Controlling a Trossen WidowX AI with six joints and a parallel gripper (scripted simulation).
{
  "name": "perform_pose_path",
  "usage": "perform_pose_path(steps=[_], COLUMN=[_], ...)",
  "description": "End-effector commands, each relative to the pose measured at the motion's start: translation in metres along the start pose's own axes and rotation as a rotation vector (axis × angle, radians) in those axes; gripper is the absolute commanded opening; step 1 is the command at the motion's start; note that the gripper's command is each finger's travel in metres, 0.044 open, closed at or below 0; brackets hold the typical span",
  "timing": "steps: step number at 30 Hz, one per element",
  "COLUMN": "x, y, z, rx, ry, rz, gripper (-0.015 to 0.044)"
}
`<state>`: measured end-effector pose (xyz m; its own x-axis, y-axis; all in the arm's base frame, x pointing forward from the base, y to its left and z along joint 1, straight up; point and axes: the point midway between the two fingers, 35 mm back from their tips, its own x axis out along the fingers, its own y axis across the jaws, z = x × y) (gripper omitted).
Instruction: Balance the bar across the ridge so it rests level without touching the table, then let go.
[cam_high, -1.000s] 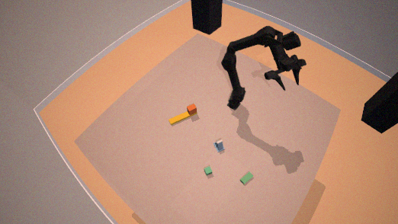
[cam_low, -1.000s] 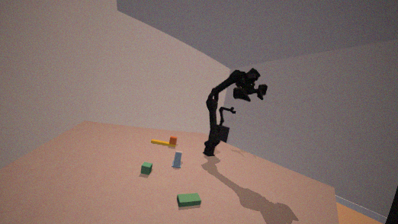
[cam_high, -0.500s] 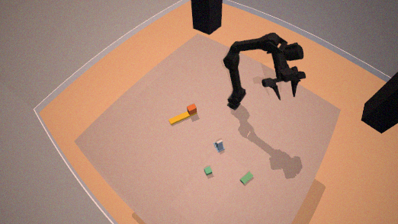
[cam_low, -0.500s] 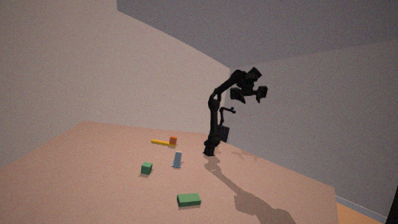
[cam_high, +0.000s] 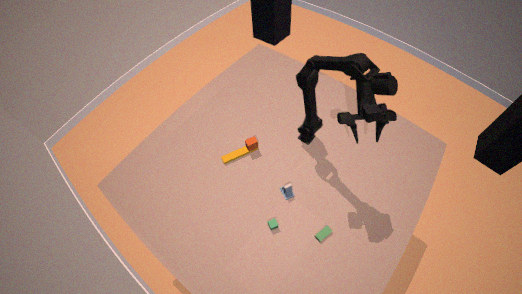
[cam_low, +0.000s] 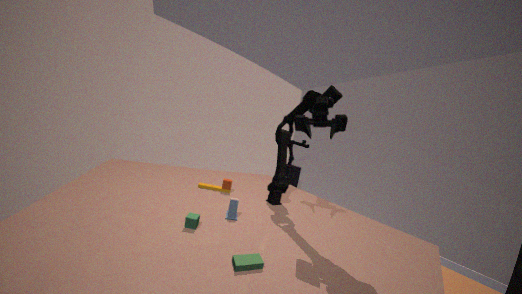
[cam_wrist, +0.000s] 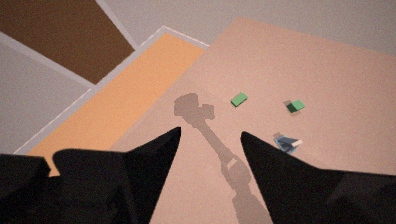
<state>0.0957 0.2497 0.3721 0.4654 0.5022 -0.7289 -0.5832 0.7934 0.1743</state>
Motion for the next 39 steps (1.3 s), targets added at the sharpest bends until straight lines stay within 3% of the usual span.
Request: perform_pose_path(steps=[1,39], x=[0.011,0.075], y=[-0.010,-0.143], z=[0.004,0.030], rx=[0.006,0.155], ry=[0.014,0.163], rz=[-0.038,-0.361], gripper=[0.0315,0.0315])
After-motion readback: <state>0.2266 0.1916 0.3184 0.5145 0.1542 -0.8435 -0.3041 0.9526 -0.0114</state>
